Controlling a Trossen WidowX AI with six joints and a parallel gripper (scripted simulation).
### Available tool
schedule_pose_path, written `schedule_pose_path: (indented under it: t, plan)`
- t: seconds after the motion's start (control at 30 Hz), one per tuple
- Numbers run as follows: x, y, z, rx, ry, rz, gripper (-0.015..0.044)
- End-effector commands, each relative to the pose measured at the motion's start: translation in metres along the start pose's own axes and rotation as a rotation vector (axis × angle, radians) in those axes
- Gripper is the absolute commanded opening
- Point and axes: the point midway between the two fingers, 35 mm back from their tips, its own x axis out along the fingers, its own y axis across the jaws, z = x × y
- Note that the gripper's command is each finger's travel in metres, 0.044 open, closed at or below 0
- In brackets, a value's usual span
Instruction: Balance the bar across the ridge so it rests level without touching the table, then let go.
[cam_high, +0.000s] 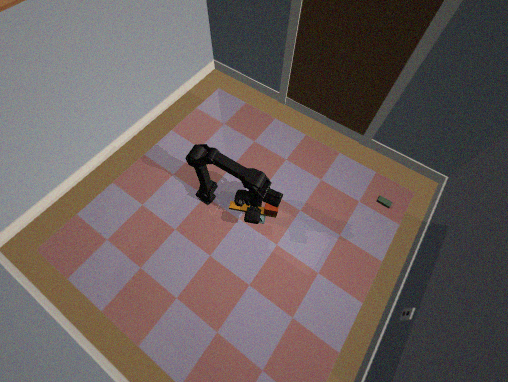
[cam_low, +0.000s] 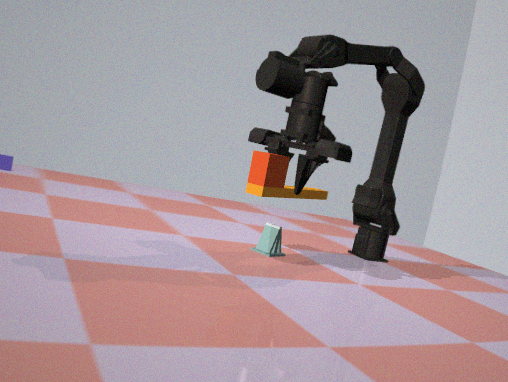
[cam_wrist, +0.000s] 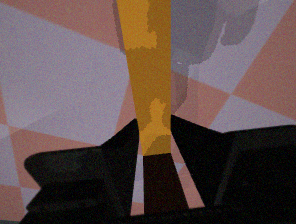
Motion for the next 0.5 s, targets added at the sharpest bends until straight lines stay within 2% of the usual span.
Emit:
schedule_pose_path:
  t: [0.0,0.47]
  plan:
    - [0.003,-0.003,0.0,0.018,-0.001,-0.001,0.0]
    - [0.025,-0.005,-0.001,0.018,-0.001,-0.001,0.0]
